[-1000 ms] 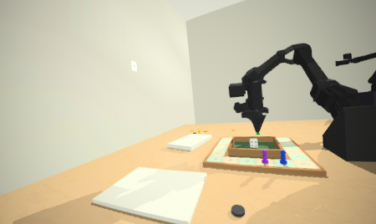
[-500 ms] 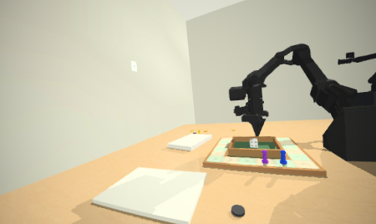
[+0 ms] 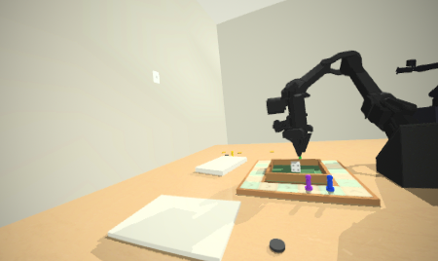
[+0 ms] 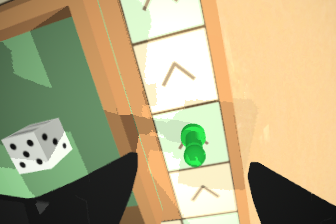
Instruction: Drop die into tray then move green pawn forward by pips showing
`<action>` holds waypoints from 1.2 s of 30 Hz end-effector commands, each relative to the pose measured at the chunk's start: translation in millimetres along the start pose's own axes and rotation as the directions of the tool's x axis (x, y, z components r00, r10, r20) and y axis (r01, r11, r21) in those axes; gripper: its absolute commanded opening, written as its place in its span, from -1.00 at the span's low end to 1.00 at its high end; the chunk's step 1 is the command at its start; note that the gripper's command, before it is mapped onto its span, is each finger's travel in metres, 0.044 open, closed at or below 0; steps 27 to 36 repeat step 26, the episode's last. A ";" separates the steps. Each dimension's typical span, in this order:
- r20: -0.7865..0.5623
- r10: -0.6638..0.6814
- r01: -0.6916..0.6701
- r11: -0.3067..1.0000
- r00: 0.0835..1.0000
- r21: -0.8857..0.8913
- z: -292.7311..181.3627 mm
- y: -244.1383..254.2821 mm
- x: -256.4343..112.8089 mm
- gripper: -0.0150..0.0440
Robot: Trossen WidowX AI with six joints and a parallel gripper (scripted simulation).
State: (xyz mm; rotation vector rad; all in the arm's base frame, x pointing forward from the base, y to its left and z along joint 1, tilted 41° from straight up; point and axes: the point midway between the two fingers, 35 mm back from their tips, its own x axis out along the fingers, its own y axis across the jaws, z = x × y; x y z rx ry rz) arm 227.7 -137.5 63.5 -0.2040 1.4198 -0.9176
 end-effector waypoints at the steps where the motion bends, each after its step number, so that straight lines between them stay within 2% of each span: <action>1: 0.017 0.002 -0.002 1.000 1.000 0.004 4.5 -0.7 -31.8 0.84; 3: 0.017 0.001 -0.002 1.000 1.000 0.004 4.3 -0.8 -33.8 1.00; 8: 0.016 0.021 -0.020 0.999 1.000 -0.032 -4.4 15.1 -43.7 1.00; 15: 0.002 0.050 -0.049 0.980 0.999 -0.192 -60.4 69.2 -86.7 1.00; 21: 0.009 0.007 -0.004 0.956 1.000 -0.294 -110.9 85.6 -112.7 1.00; 22: 0.015 0.044 -0.039 0.966 0.999 -0.257 -89.9 82.5 -107.0 1.00; 36: 0.015 0.044 -0.039 0.966 0.999 -0.257 -89.9 82.5 -107.0 1.00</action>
